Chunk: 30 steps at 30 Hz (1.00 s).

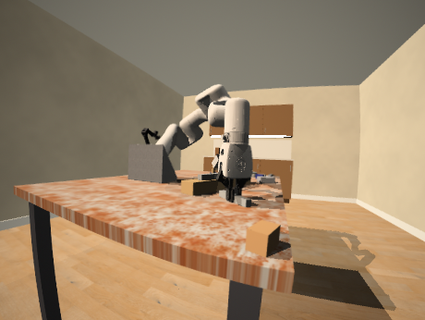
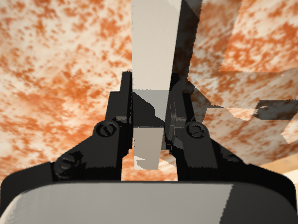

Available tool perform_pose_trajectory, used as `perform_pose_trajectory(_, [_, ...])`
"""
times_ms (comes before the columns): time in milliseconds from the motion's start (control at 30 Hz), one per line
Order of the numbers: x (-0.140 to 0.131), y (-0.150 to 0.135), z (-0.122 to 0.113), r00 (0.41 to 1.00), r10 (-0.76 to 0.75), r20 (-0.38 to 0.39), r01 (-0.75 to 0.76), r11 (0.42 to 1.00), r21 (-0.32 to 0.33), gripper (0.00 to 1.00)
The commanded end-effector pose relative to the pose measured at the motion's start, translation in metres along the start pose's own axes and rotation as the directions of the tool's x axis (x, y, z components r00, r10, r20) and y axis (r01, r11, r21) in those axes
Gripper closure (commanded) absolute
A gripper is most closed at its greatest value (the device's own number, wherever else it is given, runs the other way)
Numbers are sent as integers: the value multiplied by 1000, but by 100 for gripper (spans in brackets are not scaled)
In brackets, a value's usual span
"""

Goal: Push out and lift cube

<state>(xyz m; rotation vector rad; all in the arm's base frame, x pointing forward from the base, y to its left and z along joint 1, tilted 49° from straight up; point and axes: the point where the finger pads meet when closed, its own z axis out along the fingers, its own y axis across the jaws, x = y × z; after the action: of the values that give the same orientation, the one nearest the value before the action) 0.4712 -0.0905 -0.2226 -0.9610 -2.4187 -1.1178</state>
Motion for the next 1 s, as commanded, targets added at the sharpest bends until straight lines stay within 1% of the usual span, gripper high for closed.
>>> perform_pose_trajectory(0, [-2, 0, -3, 1000, 0, 5, 0, 1000, 1, 100])
perform_pose_trajectory(167, [-2, 0, -3, 1000, 0, 5, 0, 1000, 1, 100])
perform_pose_trajectory(267, [-2, 0, -12, 1000, 0, 5, 0, 1000, 1, 100])
perform_pose_trajectory(333, [-1, 0, -29, 1000, 0, 5, 0, 1000, 1, 100])
perform_pose_trajectory(433, [-1, 0, -64, 1000, 0, 5, 0, 1000, 1, 100])
perform_pose_trajectory(500, [-1, 0, -64, 1000, 0, 5, 0, 1000, 1, 100])
perform_pose_trajectory(600, [-1, 0, -96, 1000, 0, 5, 0, 1000, 1, 100])
perform_pose_trajectory(700, [-1, 0, -114, 1000, 0, 5, 0, 1000, 1, 100])
perform_pose_trajectory(767, [-1, 0, -118, 1000, 0, 5, 0, 1000, 1, 100])
perform_pose_trajectory(967, [-1, 0, -118, 1000, 0, 5, 0, 1000, 1, 100])
